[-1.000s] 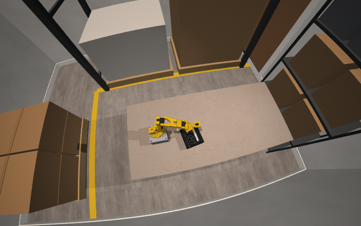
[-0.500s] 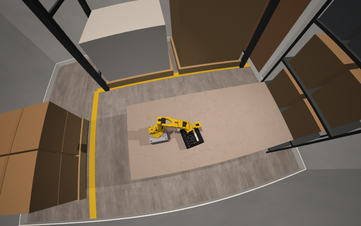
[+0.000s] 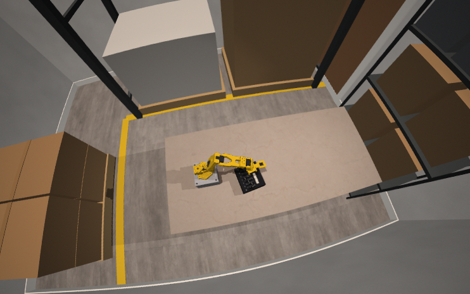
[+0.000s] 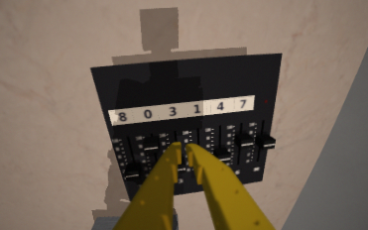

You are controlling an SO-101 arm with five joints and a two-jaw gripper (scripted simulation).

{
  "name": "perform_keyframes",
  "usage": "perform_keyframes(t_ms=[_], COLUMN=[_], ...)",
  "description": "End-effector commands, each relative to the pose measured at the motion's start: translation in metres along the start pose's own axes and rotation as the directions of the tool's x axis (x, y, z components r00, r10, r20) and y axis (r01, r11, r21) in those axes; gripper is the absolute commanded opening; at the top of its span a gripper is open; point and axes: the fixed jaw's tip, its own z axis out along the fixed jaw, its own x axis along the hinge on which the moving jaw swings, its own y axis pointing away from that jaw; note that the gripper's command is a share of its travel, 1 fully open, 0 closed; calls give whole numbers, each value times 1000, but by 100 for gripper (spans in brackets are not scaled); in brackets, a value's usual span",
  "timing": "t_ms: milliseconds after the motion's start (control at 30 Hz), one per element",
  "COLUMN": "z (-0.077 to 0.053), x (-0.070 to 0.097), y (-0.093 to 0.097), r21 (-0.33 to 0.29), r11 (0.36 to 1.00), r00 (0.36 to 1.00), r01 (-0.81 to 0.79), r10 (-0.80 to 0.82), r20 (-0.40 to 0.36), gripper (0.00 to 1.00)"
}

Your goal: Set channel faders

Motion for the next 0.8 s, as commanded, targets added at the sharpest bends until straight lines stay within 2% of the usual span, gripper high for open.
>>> perform_keyframes(t_ms=[0,767], z=[2,4], x=[1,2], y=[-2,-2], r21=[-34,-42], r11=[999,999], r00=[997,995], r01=[6,7], r10=[-8,-11], r20=[-81,-100], gripper=[0,0])
